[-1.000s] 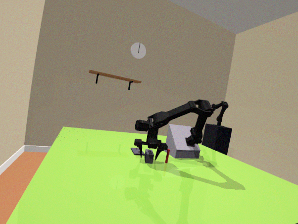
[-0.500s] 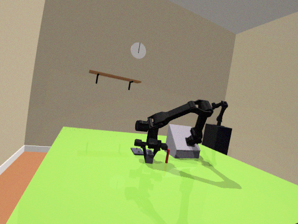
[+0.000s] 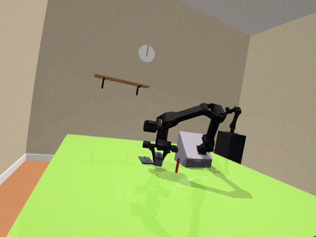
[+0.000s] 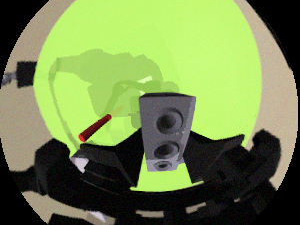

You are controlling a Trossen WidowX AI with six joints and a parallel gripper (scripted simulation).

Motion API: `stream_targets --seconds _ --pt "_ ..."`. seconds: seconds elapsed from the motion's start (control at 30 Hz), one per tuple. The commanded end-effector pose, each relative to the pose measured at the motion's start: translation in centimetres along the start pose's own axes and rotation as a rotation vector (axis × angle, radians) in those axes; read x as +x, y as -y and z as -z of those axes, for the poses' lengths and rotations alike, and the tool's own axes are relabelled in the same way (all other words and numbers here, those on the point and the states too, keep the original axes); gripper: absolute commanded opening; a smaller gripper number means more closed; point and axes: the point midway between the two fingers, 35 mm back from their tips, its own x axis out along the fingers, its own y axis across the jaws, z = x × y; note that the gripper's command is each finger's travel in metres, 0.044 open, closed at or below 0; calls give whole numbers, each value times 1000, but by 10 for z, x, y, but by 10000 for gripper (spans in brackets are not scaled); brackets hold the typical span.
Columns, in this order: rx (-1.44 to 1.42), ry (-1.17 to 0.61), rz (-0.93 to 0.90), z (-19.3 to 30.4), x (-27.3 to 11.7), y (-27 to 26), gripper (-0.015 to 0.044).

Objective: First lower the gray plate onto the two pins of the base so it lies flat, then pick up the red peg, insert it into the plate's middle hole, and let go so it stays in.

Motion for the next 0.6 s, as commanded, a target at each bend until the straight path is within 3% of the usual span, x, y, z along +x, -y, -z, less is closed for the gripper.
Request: stream_targets --seconds 0.0,0.57 --pt "-2 -5 7 0 -15 1 0" --pt "-7 -5 4 -1 -68 -2 0"
